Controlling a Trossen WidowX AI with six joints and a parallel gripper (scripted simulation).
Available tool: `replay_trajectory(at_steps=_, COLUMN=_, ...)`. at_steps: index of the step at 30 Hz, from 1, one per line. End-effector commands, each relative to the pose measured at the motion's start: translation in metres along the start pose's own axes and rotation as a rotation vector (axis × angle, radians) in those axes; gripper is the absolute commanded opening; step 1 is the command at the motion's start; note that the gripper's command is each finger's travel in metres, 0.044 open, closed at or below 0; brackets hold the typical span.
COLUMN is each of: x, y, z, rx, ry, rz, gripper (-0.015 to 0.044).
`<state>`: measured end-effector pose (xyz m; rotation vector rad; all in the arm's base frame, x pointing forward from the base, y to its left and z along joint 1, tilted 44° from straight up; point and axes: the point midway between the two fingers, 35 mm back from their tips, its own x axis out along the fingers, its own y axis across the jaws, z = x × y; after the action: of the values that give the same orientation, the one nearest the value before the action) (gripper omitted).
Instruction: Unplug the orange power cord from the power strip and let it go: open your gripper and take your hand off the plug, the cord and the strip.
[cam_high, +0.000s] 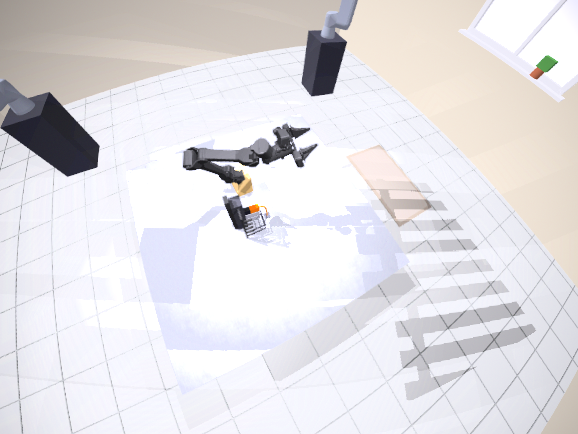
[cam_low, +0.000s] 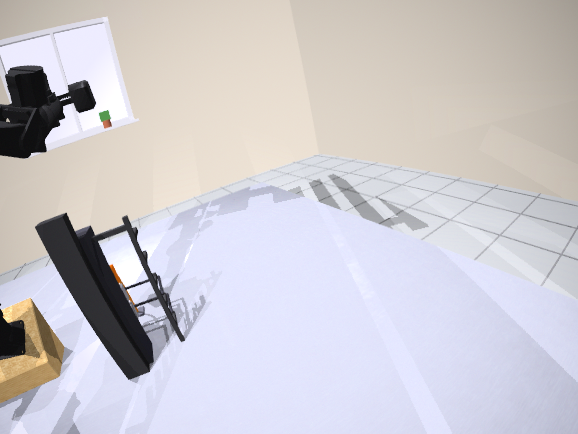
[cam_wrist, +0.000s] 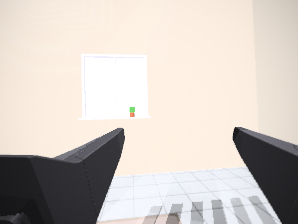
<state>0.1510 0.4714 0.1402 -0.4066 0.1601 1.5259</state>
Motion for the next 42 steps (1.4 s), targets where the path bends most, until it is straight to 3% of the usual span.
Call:
replay_trajectory(at_steps=1, x=0.000, y=-0.001, z=-0.002, rx=0.001, ry=0.009, rz=-0.003, gripper=0.0374)
replay_trajectory(at_steps=4, x=-0.003, y=-0.014, z=-0.031, rx=0.014, ry=0.139, rz=-0.046, gripper=0.0295)
replay_trajectory(at_steps=9, x=-0.028, y=-0.039, z=-0.107, rx=0.032, ry=0.502, rz=-0.127, gripper=0.0164)
replay_trajectory(at_steps=18, x=-0.134, y=-0.053, z=-0.208, rx=0.035, ry=1.219, rz=-0.153, gripper=0.0160)
replay_trajectory(at_steps=29, x=-0.266, y=-0.053, z=-0.221, rx=-0.069, ry=1.879, rz=0.049, gripper=0.0160)
replay_trajectory(at_steps=32, x=-0.280, y=-0.054, z=-0.217, rx=-0.089, ry=1.949, rz=0.089, gripper=0.0160)
replay_trajectory(at_steps=42, x=-0.278, y=-0.053, z=-0.218, rx=-0.089, ry=1.949, rz=0.089, gripper=0.0160)
